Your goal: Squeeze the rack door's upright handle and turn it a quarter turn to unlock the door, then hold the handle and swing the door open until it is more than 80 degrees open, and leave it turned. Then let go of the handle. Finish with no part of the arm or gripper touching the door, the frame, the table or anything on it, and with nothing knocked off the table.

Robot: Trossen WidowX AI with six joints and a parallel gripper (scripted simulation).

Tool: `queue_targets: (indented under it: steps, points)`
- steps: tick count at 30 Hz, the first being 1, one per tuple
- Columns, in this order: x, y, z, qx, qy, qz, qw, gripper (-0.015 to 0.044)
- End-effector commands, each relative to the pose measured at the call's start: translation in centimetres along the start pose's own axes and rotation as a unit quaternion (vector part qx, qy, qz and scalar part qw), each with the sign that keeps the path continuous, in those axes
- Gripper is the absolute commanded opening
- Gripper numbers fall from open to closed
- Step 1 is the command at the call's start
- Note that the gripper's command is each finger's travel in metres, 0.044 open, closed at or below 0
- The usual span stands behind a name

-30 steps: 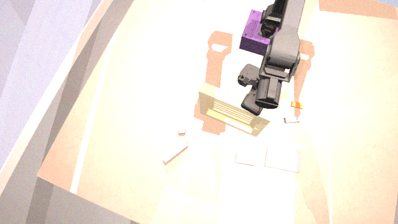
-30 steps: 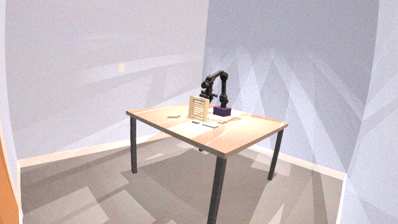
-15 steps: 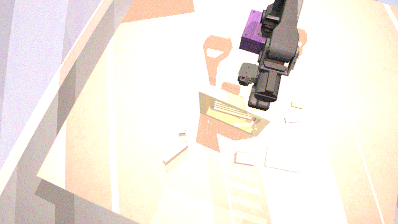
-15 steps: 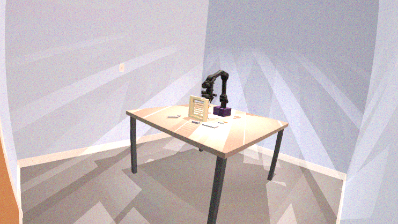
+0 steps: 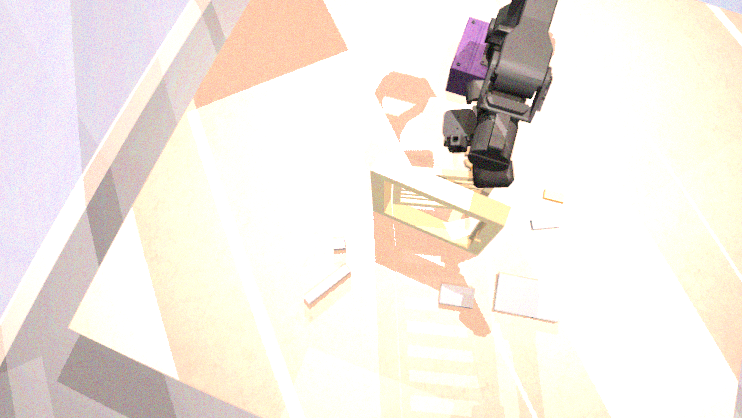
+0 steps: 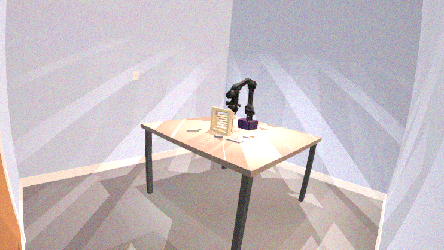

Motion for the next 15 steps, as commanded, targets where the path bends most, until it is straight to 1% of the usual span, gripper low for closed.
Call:
queue_targets:
  steps: [1,15]
  points:
    - [-0.1,-0.5,0.3,-0.041,-0.003,0.007,0.999,0.0021]
    - [0.0,-3.3,1.8,-0.148,-0.004,0.005,0.989,0.0021]
Point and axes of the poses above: the point midway between the two fingers, 35 mm back from their tips, its own x axis out along the fingers, its own y axis across the jaws, z = x × y, the point moved 4 cm from there along -x, back along the fingers, and after that the axes turned 9 degrees about x, right-handed, at the moved point
